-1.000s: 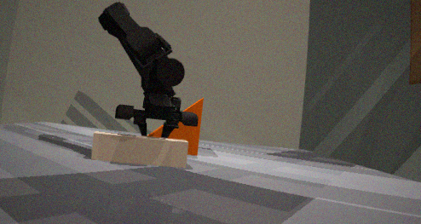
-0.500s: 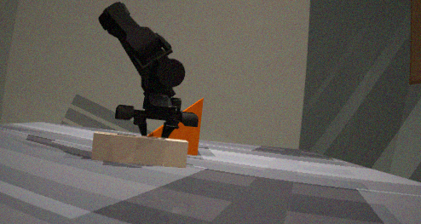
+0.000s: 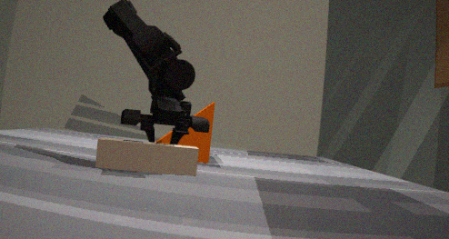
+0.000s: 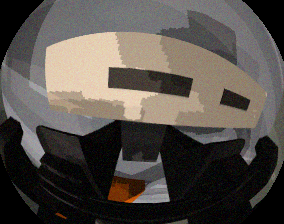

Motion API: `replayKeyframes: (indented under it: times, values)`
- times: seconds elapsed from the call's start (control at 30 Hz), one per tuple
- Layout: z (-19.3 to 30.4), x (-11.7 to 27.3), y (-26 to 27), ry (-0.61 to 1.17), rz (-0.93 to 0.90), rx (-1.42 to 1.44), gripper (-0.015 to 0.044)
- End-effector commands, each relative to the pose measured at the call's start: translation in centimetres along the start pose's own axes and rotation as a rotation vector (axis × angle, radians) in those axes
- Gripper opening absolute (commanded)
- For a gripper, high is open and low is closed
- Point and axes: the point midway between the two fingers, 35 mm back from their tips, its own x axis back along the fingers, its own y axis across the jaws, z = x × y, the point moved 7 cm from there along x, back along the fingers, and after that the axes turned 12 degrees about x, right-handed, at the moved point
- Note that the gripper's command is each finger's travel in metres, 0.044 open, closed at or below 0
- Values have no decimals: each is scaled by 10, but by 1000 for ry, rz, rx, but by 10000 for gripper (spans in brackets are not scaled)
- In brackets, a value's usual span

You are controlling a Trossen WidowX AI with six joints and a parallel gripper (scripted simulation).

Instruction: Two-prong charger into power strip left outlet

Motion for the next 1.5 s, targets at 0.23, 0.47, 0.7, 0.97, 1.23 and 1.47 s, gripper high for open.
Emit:
replayKeyframes:
  times: [0.23, 0.47, 0.7, 0.97, 1.23, 1.47]
  values:
    - [-6, 1, -2, -27, 3, -20, 0]
    - [-5, 2, -2, -27, 3, -20, 0]
    - [-4, 2, -2, -27, 3, -20, 0]
    - [-4, 3, -2, -27, 3, -20, 0]
    - [-4, 4, -2, -27, 3, -20, 0]
    - [-5, 5, -2, -27, 3, -20, 0]
